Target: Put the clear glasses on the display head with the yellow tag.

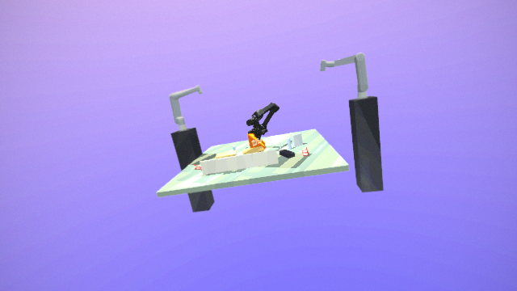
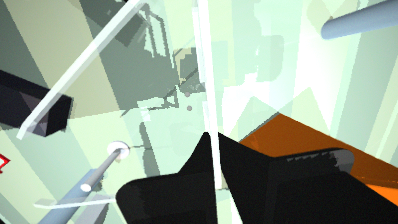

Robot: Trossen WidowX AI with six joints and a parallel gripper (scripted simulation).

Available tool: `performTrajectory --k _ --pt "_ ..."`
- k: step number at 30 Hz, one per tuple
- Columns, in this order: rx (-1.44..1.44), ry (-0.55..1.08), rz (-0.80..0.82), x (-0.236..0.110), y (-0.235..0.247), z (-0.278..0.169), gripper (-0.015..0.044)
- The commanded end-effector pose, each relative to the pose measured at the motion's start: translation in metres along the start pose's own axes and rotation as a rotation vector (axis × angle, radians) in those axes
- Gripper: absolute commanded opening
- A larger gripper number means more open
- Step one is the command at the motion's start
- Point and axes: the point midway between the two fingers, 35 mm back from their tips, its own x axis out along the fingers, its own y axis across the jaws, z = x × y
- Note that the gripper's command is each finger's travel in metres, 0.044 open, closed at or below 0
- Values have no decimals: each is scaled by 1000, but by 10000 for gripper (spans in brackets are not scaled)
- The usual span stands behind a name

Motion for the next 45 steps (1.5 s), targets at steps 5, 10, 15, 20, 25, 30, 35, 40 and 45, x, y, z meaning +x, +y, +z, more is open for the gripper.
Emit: performTrajectory --k 5,10,15,20,25,30,35,40,45 --pt "-352 0 -3 -1 26 -4 0" --pt "-577 -1 -3 -1 41 -7 0" --pt "-802 -1 -2 -1 57 -12 0" --pt "-1028 0 1 -1 73 -17 0" --pt "-1253 0 5 -1 88 -24 0" --pt "-1411 0 10 -1 99 -30 0" --pt "-1411 0 10 2 99 -29 0" --pt "-1411 -1 8 21 100 -28 0" --pt "-1412 -1 10 47 100 -29 0"
